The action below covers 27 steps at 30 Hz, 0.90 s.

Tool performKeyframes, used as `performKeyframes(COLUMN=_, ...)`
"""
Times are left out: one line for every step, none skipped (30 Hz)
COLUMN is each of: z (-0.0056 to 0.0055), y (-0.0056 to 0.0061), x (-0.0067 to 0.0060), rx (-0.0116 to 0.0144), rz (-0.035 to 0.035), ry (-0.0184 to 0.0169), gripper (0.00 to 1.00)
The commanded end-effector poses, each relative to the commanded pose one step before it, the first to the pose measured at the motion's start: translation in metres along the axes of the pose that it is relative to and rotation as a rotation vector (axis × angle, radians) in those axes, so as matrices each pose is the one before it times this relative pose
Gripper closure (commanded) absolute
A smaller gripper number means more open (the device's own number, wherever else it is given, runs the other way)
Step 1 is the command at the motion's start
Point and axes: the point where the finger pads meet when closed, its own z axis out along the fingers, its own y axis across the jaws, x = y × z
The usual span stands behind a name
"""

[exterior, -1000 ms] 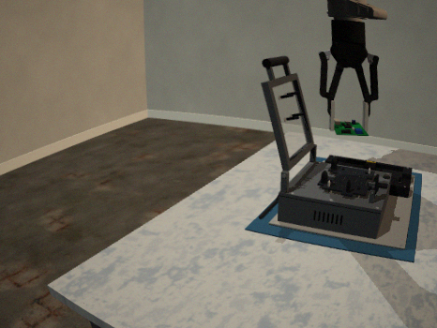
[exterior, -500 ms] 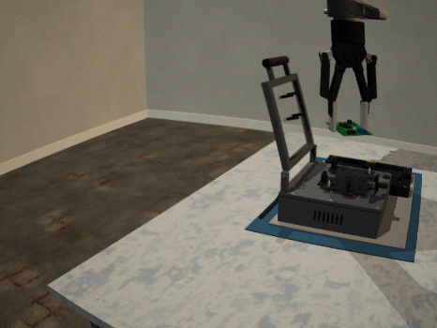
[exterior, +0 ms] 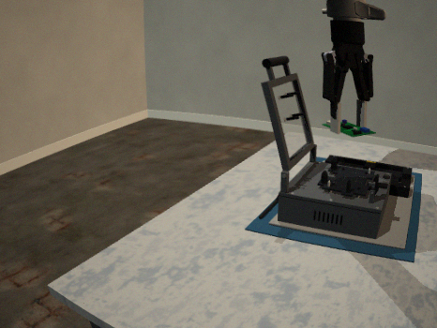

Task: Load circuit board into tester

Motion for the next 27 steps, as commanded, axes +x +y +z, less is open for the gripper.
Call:
performKeyframes(z=-0.0007, y=-0.00404, x=-0.00239, rx=-0.00528, rz=-0.21095, ry=-0.01694, gripper=0.54)
performKeyframes(z=0.0, y=0.0, x=0.0, rx=0.0, rz=-0.02535, ry=0.0, gripper=0.54)
performKeyframes(z=0.0, y=0.0, x=0.0, rx=0.0, rz=-0.02549, ry=0.0, gripper=0.54)
performKeyframes(z=0.0, y=0.0, x=0.0, rx=0.0, rz=-0.02562, ry=0.0, gripper=0.54)
performKeyframes(z=0.0, y=0.0, x=0.0, rx=0.0, rz=-0.02574, ry=0.0, gripper=0.54)
performKeyframes(z=0.0, y=0.0, x=0.0, rx=0.0, rz=-0.02586, ry=0.0, gripper=0.54)
performKeyframes(z=0.0, y=0.0, x=0.0, rx=0.0, rz=-0.02597, ry=0.0, gripper=0.54)
performKeyframes(z=0.0, y=0.0, x=0.0, rx=0.0, rz=-0.02607, ry=0.0, gripper=0.54)
performKeyframes(z=0.0, y=0.0, x=0.0, rx=0.0, rz=-0.02616, ry=0.0, gripper=0.54)
performKeyframes(z=0.0, y=0.0, x=0.0, rx=0.0, rz=0.0, ry=0.0, gripper=0.54)
performKeyframes(z=0.0, y=0.0, x=0.0, rx=0.0, rz=0.0, ry=0.0, gripper=0.54)
performKeyframes(z=0.0, y=0.0, x=0.0, rx=0.0, rz=-0.02624, ry=0.0, gripper=0.54)
performKeyframes(z=0.0, y=0.0, x=0.0, rx=0.0, rz=-0.02631, ry=0.0, gripper=0.54)
performKeyframes(z=0.0, y=0.0, x=0.0, rx=0.0, rz=-0.02638, ry=0.0, gripper=0.54)
performKeyframes(z=0.0, y=0.0, x=0.0, rx=0.0, rz=-0.02643, ry=0.0, gripper=0.54)
performKeyframes(z=0.0, y=0.0, x=0.0, rx=0.0, rz=-0.02648, ry=0.0, gripper=0.54)
performKeyframes(z=0.0, y=0.0, x=0.0, rx=0.0, rz=-0.02652, ry=0.0, gripper=0.54)
performKeyframes(z=0.0, y=0.0, x=0.0, rx=0.0, rz=-0.02655, ry=0.0, gripper=0.54)
performKeyframes(z=0.0, y=0.0, x=0.0, rx=0.0, rz=-0.02657, ry=0.0, gripper=0.54)
performKeyframes(z=0.0, y=0.0, x=0.0, rx=0.0, rz=-0.02659, ry=0.0, gripper=0.54)
performKeyframes(z=0.0, y=0.0, x=0.0, rx=0.0, rz=-0.02659, ry=0.0, gripper=0.54)
performKeyframes(z=0.0, y=0.0, x=0.0, rx=0.0, rz=-0.02659, ry=0.0, gripper=0.54)
performKeyframes(z=0.0, y=0.0, x=0.0, rx=0.0, rz=-0.02657, ry=0.0, gripper=0.54)
performKeyframes(z=0.0, y=0.0, x=0.0, rx=0.0, rz=-0.02655, ry=0.0, gripper=0.54)
performKeyframes(z=0.0, y=0.0, x=0.0, rx=0.0, rz=-0.02652, ry=0.0, gripper=0.54)
performKeyframes(z=0.0, y=0.0, x=0.0, rx=0.0, rz=-0.02648, ry=0.0, gripper=0.54)
performKeyframes(z=0.0, y=0.0, x=0.0, rx=0.0, rz=0.0, ry=0.0, gripper=0.54)
